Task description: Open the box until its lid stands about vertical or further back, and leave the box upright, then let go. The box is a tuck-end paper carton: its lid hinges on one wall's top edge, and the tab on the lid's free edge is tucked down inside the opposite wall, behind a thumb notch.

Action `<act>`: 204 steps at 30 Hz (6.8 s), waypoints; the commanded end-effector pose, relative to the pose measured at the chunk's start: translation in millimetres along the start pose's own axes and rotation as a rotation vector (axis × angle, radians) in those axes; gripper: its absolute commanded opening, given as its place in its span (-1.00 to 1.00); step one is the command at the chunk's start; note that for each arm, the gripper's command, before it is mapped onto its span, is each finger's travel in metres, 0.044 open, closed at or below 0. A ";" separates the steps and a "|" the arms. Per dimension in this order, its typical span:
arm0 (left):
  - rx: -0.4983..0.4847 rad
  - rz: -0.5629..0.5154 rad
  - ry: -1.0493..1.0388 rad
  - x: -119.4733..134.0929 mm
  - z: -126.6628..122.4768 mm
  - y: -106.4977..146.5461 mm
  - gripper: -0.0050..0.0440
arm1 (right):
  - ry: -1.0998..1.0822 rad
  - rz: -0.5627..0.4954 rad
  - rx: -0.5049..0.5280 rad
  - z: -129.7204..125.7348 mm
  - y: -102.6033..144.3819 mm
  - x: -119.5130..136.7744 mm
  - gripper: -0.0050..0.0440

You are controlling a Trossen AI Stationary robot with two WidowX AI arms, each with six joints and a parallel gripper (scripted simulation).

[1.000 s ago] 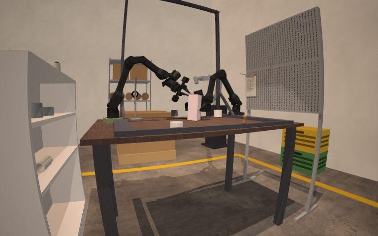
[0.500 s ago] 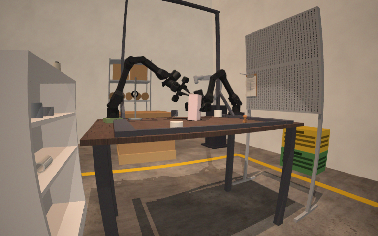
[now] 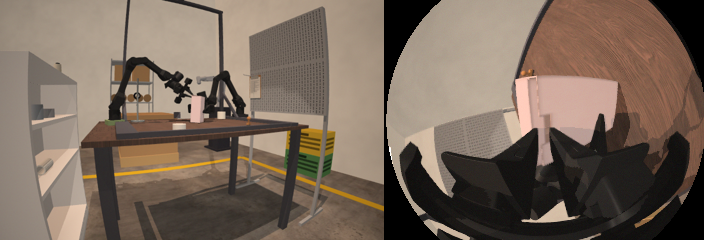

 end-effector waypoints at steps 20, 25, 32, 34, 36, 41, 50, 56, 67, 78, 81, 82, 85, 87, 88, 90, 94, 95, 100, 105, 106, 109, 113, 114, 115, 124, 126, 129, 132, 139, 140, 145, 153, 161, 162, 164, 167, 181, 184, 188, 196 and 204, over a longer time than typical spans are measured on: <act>0.034 -0.007 0.006 -7.0 -11.3 3.3 0.49 | -0.035 0.009 -0.031 17.8 6.7 -2.1 -0.59; 0.034 -0.007 0.006 -7.0 -11.3 3.3 0.49 | -0.035 0.009 -0.031 17.8 6.7 -2.1 -0.59; 0.034 -0.007 0.006 -7.0 -11.3 3.3 0.49 | -0.035 0.009 -0.031 17.8 6.7 -2.1 -0.59; 0.034 -0.007 0.006 -7.0 -11.3 3.3 0.49 | -0.035 0.009 -0.031 17.8 6.7 -2.1 -0.59; 0.034 -0.007 0.006 -7.0 -11.3 3.3 0.49 | -0.035 0.009 -0.031 17.8 6.7 -2.1 -0.59; 0.034 -0.007 0.006 -7.0 -11.3 3.3 0.49 | -0.035 0.009 -0.031 17.8 6.7 -2.1 -0.59; 0.034 -0.007 0.006 -7.0 -11.3 3.3 0.49 | -0.035 0.009 -0.031 17.8 6.7 -2.1 -0.59; 0.034 -0.007 0.006 -7.0 -11.3 3.3 0.49 | -0.035 0.009 -0.031 17.8 6.7 -2.1 -0.59; 0.034 -0.007 0.006 -7.0 -11.3 3.3 0.49 | -0.035 0.009 -0.031 17.8 6.7 -2.1 -0.59; 0.034 -0.007 0.006 -7.0 -11.3 3.3 0.49 | -0.034 0.009 -0.039 18.1 6.7 -2.0 -0.59; 0.034 -0.007 0.006 -7.0 -11.3 3.3 0.49 | -0.032 0.008 -0.063 18.8 6.6 -1.7 -0.59; 0.034 -0.007 0.006 -7.0 -11.3 3.3 0.49 | -0.031 0.007 -0.074 19.1 6.6 -1.6 -0.59; 0.034 -0.007 0.006 -7.0 -11.3 3.3 0.49 | -0.027 0.002 -0.116 20.2 7.0 -1.8 -0.59; 0.034 -0.007 0.006 -7.0 -11.3 3.3 0.49 | -0.026 -0.002 -0.145 20.8 7.5 -2.2 -0.59; 0.034 -0.007 0.006 -7.0 -11.3 3.3 0.49 | -0.025 -0.004 -0.157 21.0 7.9 -2.5 -0.59; 0.034 -0.007 0.006 -7.0 -11.3 3.3 0.49 | -0.024 -0.007 -0.176 21.3 8.5 -3.0 -0.59; 0.034 -0.007 0.006 -7.0 -11.3 3.3 0.49 | -0.024 -0.011 -0.193 21.5 9.1 -3.6 -0.59; 0.034 -0.007 0.006 -7.0 -11.3 3.3 0.49 | -0.024 -0.011 -0.193 21.5 9.1 -3.6 -0.59; 0.034 -0.007 0.006 -7.0 -11.3 3.3 0.49 | -0.023 -0.011 -0.196 21.6 9.2 -3.8 -0.59; 0.034 -0.007 0.006 -7.0 -11.3 3.3 0.49 | -0.023 -0.011 -0.196 21.6 9.2 -3.8 -0.59; 0.034 -0.007 0.006 -7.0 -11.3 3.3 0.49 | -0.023 -0.011 -0.196 21.6 9.2 -3.8 -0.59; 0.034 -0.007 0.006 -7.0 -11.3 3.3 0.49 | -0.023 -0.011 -0.196 21.6 9.2 -3.8 -0.59; 0.034 -0.007 0.006 -7.0 -11.3 3.3 0.49 | -0.023 -0.011 -0.196 21.6 9.2 -3.8 -0.59; 0.034 -0.007 0.006 -7.0 -11.3 3.3 0.49 | -0.023 -0.011 -0.196 21.6 9.2 -3.8 -0.59; 0.034 -0.007 0.006 -7.0 -11.3 3.3 0.49 | -0.023 -0.011 -0.196 21.6 9.2 -3.8 -0.59; 0.034 -0.007 0.006 -7.0 -11.3 3.3 0.49 | -0.023 -0.011 -0.196 21.6 9.2 -3.8 -0.59; 0.034 -0.007 0.006 -7.0 -11.3 3.3 0.49 | -0.023 -0.011 -0.196 21.6 9.2 -3.8 -0.59; 0.034 -0.007 0.006 -7.0 -11.3 3.3 0.49 | -0.023 -0.011 -0.196 21.6 9.2 -3.8 -0.59; 0.034 -0.007 0.006 -7.0 -11.3 3.3 0.49 | -0.023 -0.011 -0.196 21.6 9.2 -3.8 -0.59; 0.034 -0.007 0.006 -7.0 -11.3 3.3 0.49 | -0.023 -0.011 -0.196 21.6 9.2 -3.8 -0.59; 0.034 -0.007 0.006 -7.0 -11.3 3.3 0.49 | -0.023 -0.011 -0.196 21.6 9.2 -3.8 -0.59; 0.034 -0.007 0.006 -7.0 -11.3 3.3 0.49 | -0.023 -0.011 -0.196 21.6 9.2 -3.8 -0.59; 0.034 -0.007 0.006 -7.0 -11.3 3.3 0.49 | -0.023 -0.011 -0.196 21.6 9.2 -3.8 -0.59; 0.034 -0.007 0.006 -7.0 -11.3 3.3 0.49 | -0.023 -0.011 -0.196 21.6 9.2 -3.8 -0.59; 0.034 -0.007 0.006 -7.0 -11.3 3.3 0.49 | -0.023 -0.011 -0.196 21.6 9.2 -3.8 -0.59; 0.034 -0.007 0.006 -7.0 -11.3 3.3 0.49 | -0.023 -0.011 -0.196 21.6 9.2 -3.8 -0.59; 0.034 -0.007 0.006 -7.0 -11.3 3.3 0.49 | -0.023 -0.012 -0.198 21.7 9.1 -3.8 -0.59; 0.034 -0.007 0.006 -7.0 -11.3 3.3 0.49 | -0.025 -0.030 -0.279 27.2 8.6 -4.5 -0.59; 0.034 -0.007 0.006 -7.0 -11.3 3.3 0.49 | -0.025 -0.035 -0.294 28.1 8.8 -4.8 -0.59; 0.034 -0.007 0.006 -7.0 -11.3 3.3 0.49 | -0.026 -0.036 -0.299 28.4 8.8 -4.9 -0.59; 0.034 -0.007 0.006 -7.0 -11.3 3.3 0.49 | -0.026 -0.045 -0.331 30.8 7.4 -4.8 -0.59; 0.034 -0.007 0.006 -7.0 -11.3 3.3 0.49 | -0.029 -0.061 -0.382 34.3 5.9 -5.6 -0.59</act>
Point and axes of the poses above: on each arm, the point midway between the two fingers, 35 mm back from their tips, its own y axis back along the fingers, its own z axis across the jaws, x = y × z, the point moved 1 cm from there along y, back along the fingers, and after that the axes turned 12 degrees about y, right-handed, at the moved point
